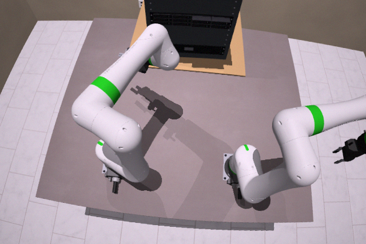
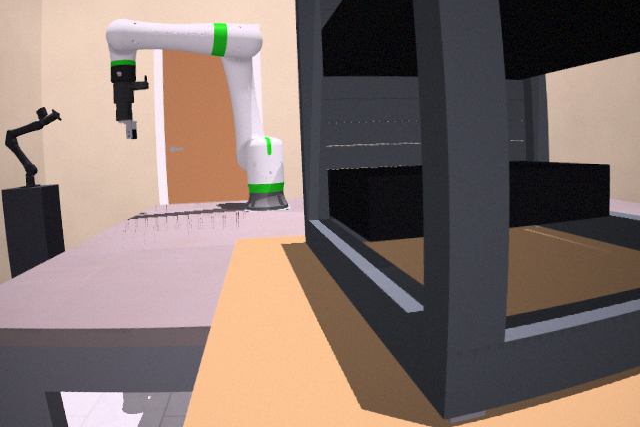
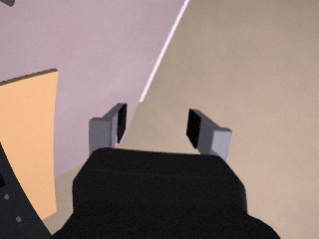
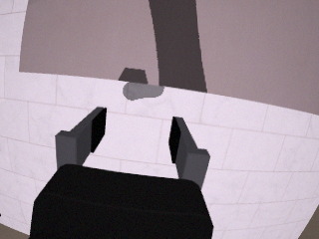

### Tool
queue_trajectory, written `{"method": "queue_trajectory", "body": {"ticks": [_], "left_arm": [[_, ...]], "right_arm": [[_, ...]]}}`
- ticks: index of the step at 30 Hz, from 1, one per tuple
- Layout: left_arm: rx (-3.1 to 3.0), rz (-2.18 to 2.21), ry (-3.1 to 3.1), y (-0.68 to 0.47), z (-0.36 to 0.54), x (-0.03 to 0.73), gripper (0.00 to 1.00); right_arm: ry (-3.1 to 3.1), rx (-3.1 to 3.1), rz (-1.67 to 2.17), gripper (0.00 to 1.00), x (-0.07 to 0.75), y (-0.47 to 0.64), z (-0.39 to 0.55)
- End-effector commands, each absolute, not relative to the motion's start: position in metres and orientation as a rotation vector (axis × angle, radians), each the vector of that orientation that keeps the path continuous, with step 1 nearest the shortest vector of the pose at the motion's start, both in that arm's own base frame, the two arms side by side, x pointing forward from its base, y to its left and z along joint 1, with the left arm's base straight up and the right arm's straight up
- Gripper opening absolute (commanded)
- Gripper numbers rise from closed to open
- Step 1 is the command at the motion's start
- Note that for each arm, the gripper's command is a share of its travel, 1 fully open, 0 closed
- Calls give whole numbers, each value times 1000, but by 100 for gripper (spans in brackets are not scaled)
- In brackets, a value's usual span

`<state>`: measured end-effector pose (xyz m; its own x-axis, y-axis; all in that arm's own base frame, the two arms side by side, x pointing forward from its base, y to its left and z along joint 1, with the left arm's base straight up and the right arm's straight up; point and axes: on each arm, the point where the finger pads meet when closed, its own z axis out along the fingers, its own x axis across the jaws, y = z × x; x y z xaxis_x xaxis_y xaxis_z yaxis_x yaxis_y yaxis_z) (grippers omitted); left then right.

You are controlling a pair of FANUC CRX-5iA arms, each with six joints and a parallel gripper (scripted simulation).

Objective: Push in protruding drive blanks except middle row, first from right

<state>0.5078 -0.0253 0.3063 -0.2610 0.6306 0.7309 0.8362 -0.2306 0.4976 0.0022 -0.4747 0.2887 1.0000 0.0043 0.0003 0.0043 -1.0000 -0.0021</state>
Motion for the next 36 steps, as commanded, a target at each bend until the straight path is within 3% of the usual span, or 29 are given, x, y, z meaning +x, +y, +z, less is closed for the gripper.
{"method": "queue_trajectory", "body": {"ticks": [1, 15, 36], "left_arm": [[-1823, -1535, -1729, -41, 311, 519, 100], [-2117, -1799, -1144, -185, 341, 562, 100], [-2239, -2036, -526, -353, 371, 554, 100]], "right_arm": [[-7, -3142, 0, 100, 2, -475, 290], [-7, -3142, 0, 100, 2, -475, 290], [-7, -3142, 0, 100, 2, -475, 290]]}}
